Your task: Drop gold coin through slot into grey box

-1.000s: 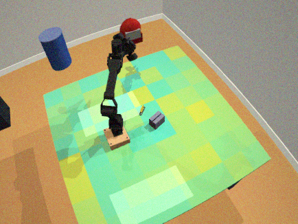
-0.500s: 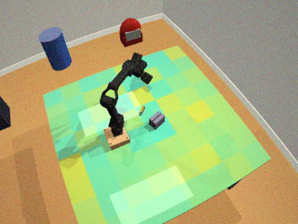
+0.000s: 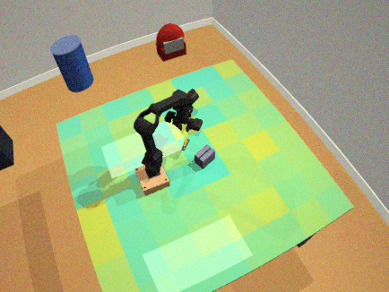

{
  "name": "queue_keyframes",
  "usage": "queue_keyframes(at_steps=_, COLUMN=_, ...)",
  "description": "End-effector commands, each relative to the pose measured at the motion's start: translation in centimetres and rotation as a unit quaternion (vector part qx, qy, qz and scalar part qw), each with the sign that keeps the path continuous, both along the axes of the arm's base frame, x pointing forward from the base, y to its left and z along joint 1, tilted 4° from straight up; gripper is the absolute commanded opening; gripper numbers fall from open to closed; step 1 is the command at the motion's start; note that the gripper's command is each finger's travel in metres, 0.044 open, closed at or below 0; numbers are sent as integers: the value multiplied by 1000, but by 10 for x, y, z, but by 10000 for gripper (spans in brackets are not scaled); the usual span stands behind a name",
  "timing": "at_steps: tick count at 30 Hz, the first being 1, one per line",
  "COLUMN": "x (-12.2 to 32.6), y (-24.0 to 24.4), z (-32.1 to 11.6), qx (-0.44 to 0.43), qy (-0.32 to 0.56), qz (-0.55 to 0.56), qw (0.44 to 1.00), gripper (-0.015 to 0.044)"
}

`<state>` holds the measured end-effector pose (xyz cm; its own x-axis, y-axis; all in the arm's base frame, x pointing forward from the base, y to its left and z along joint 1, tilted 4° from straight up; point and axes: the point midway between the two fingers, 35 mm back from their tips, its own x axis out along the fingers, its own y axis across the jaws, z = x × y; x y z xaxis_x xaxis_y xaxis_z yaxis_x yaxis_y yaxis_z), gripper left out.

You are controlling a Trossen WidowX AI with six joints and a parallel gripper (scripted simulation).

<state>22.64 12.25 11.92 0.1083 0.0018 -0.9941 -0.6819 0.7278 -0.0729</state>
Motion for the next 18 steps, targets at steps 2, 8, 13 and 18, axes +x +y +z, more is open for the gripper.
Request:
queue_keyframes(at_steps=2, x=-1, y=-2, z=-20, qx=-3, qy=10, qz=5, qw=1000, gripper=161)
queue_keyframes(at_steps=8, x=0, y=-3, z=-38, qx=-3, qy=10, qz=5, qw=1000, gripper=161)
queue_keyframes(at_steps=13, x=5, y=-3, z=-52, qx=-3, qy=9, qz=5, qw=1000, gripper=161)
queue_keyframes(at_steps=18, x=6, y=-3, z=-58, qx=-3, qy=9, qz=5, qw=1000, gripper=161)
